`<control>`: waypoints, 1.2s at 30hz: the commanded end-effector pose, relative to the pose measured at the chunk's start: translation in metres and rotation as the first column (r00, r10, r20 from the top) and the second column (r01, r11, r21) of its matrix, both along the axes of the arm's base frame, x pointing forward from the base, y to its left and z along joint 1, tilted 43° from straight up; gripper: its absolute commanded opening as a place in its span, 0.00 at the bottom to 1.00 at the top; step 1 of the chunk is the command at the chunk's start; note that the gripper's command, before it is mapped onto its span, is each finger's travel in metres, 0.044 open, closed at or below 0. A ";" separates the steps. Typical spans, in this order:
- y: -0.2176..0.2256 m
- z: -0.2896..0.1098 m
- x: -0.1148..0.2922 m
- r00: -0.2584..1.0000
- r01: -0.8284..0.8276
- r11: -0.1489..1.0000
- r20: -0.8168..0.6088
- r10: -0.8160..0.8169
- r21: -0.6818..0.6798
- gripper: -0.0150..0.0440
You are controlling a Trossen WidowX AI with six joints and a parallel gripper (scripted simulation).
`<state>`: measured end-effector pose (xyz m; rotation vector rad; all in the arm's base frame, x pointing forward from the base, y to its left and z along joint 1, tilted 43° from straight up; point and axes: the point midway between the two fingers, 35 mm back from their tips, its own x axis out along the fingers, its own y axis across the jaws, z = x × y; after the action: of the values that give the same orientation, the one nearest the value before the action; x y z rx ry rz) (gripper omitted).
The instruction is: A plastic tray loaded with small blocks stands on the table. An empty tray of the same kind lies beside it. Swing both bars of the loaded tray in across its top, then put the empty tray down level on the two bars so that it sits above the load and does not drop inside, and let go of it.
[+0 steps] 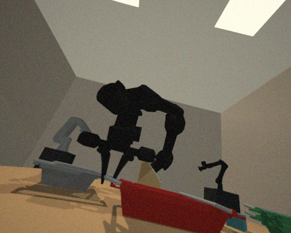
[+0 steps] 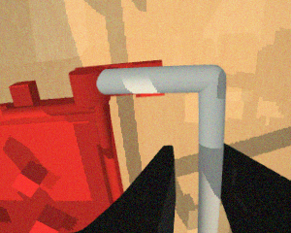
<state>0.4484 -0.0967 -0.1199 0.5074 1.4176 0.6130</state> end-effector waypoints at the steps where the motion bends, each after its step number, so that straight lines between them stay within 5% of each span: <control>1: -0.003 0.018 0.000 1.000 0.003 1.000 0.010 -0.003 0.005 0.39; 25: 0.051 0.048 -0.005 1.000 0.003 1.000 0.009 -0.003 0.009 0.39; 36: 0.018 0.076 -0.007 1.000 0.003 1.000 0.008 -0.003 0.007 0.39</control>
<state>0.4420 -0.0666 -0.0533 0.5212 1.4119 0.6231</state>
